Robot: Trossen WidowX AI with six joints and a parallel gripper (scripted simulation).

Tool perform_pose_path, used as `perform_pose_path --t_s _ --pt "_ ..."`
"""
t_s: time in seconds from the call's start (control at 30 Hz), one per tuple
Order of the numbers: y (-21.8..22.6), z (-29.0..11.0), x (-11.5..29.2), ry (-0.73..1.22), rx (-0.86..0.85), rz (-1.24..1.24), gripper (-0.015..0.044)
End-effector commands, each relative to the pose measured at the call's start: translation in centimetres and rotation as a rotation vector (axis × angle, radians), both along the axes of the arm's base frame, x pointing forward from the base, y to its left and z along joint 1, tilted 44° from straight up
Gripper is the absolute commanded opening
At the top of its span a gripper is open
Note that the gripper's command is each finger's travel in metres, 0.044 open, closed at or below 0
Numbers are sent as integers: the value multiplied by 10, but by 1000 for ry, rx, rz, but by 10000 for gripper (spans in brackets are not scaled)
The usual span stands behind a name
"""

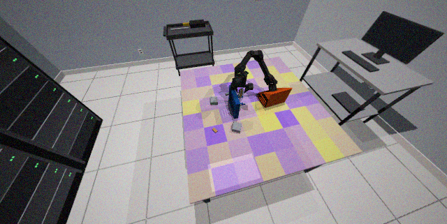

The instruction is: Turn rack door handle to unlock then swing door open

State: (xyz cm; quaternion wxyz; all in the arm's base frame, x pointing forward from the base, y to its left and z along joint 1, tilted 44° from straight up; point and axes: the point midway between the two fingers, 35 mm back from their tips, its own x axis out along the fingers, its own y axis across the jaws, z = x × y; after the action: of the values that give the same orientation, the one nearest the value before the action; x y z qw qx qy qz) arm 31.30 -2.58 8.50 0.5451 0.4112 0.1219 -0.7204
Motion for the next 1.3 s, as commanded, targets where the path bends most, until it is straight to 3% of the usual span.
perform_pose_path --t_s 0.0,1.27 --pt "0 0 0 94 8 100 298" --pt "0 0 0 1385 135 1465 298"
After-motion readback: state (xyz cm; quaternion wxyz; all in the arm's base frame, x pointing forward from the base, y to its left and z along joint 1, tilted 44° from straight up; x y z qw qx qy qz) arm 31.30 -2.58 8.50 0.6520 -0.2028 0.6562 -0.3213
